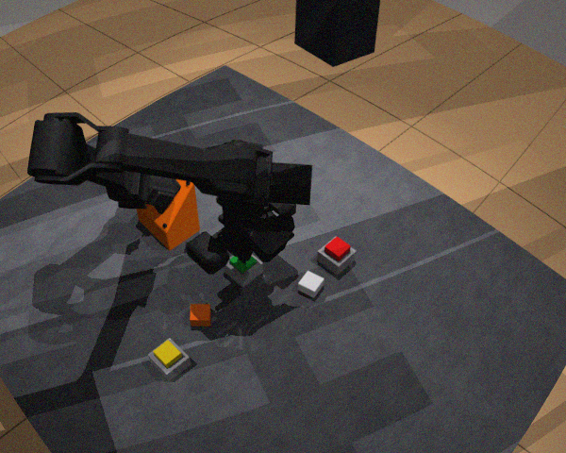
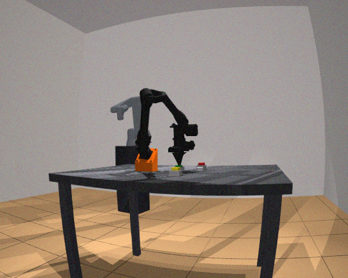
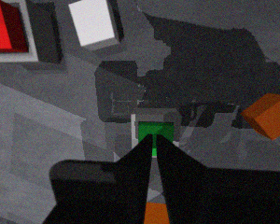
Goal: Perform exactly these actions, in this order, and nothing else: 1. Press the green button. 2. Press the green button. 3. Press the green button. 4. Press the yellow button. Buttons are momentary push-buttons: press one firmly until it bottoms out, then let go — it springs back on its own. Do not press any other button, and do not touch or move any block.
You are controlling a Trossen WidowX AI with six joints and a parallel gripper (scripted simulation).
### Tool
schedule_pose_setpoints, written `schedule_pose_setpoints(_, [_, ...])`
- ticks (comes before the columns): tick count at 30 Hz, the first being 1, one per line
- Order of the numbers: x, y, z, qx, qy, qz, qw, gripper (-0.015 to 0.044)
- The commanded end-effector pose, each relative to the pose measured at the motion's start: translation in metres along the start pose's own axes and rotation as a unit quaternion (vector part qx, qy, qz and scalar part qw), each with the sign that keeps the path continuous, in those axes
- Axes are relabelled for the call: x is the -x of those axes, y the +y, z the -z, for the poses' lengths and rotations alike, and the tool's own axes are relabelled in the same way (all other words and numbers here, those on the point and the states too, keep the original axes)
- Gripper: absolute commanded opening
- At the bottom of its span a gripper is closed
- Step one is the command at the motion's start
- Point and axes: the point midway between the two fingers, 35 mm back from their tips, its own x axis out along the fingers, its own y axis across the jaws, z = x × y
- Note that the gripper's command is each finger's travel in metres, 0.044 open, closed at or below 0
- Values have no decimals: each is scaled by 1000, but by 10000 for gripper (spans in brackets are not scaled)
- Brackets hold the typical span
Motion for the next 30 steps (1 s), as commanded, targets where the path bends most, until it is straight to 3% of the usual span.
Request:
schedule_pose_setpoints(1, [-4,-1,3,6,2,5,1000,20])
schedule_pose_setpoints(16, [-4,-1,3,6,2,5,1000,20])
schedule_pose_setpoints(21, [31,-1,3,6,2,5,1000,20])
schedule_pose_setpoints(30, [27,0,2,6,2,4,1000,20])
